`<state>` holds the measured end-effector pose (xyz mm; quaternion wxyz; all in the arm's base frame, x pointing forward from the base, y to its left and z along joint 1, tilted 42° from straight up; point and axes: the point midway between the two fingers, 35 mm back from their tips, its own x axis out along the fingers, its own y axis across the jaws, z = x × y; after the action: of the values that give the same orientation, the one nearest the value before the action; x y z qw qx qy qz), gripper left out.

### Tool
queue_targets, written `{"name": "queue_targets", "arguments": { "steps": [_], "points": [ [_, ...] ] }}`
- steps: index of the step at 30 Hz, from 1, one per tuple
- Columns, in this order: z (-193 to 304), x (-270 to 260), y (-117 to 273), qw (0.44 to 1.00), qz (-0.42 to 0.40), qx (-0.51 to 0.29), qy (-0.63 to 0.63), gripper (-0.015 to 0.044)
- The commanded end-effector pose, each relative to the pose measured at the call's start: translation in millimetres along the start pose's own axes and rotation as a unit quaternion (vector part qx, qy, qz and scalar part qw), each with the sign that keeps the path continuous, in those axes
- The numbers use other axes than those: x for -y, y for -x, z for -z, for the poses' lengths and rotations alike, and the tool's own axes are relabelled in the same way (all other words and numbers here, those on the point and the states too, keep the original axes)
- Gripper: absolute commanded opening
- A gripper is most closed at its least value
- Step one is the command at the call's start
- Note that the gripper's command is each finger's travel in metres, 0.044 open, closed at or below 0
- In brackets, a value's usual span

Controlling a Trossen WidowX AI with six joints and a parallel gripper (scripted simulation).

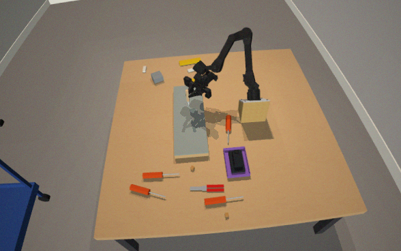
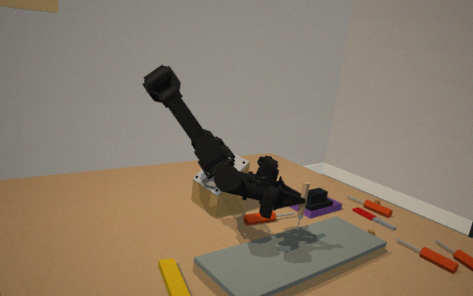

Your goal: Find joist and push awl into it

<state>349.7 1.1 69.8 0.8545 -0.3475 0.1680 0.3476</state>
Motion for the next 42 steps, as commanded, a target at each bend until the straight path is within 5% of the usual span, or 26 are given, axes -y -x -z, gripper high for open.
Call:
{"name": "queue_targets", "arguments": {
  "steps": [1,42],
  "points": [
    [2,-2,-1,1.000,-0.004,0.005,0.001,0.0000],
    [30,-2,-4,1.000,-0.004,0.004,0.001,0.0000]
  ]
}}
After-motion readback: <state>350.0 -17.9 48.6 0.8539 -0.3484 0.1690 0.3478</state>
